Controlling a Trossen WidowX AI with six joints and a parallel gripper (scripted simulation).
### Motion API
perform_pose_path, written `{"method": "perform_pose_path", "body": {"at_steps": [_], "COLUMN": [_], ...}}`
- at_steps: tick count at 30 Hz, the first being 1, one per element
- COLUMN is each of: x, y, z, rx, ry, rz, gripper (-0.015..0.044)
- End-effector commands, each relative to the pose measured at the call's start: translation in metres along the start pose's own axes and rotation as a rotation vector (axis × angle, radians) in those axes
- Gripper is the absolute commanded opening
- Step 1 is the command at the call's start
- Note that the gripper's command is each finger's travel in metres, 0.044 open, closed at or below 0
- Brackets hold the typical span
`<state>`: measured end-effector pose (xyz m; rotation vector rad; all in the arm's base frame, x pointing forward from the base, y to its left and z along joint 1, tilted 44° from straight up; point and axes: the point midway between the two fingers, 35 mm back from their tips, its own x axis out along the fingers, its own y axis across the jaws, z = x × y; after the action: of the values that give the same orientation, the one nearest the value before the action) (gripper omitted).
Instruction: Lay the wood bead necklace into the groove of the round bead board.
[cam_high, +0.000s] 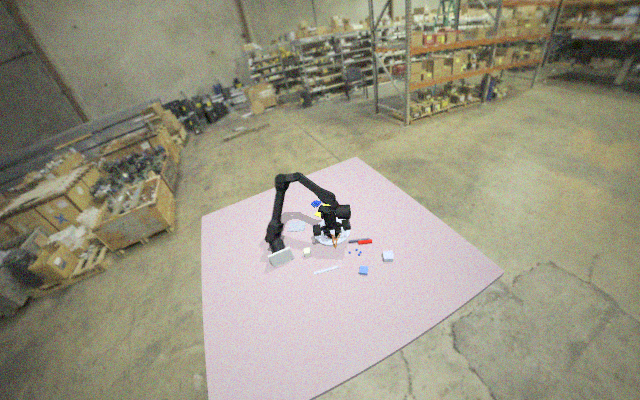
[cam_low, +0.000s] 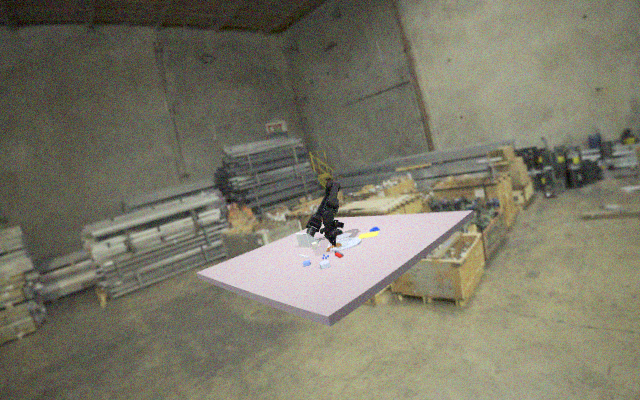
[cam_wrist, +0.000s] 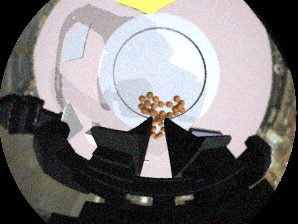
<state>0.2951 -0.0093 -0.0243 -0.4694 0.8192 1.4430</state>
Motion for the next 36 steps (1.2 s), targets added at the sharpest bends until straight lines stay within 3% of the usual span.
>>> {"method": "perform_pose_path", "body": {"at_steps": [1,22,36], "x": [0.0,0.0,-0.025], "y": [0.0,0.0,0.0], "z": [0.0,0.0,0.0], "rx": [0.0,0.0,0.005], "ry": [0.0,0.0,-0.004], "rz": [0.001,0.001,0.002], "gripper": [0.0,0.0,0.0368]}}
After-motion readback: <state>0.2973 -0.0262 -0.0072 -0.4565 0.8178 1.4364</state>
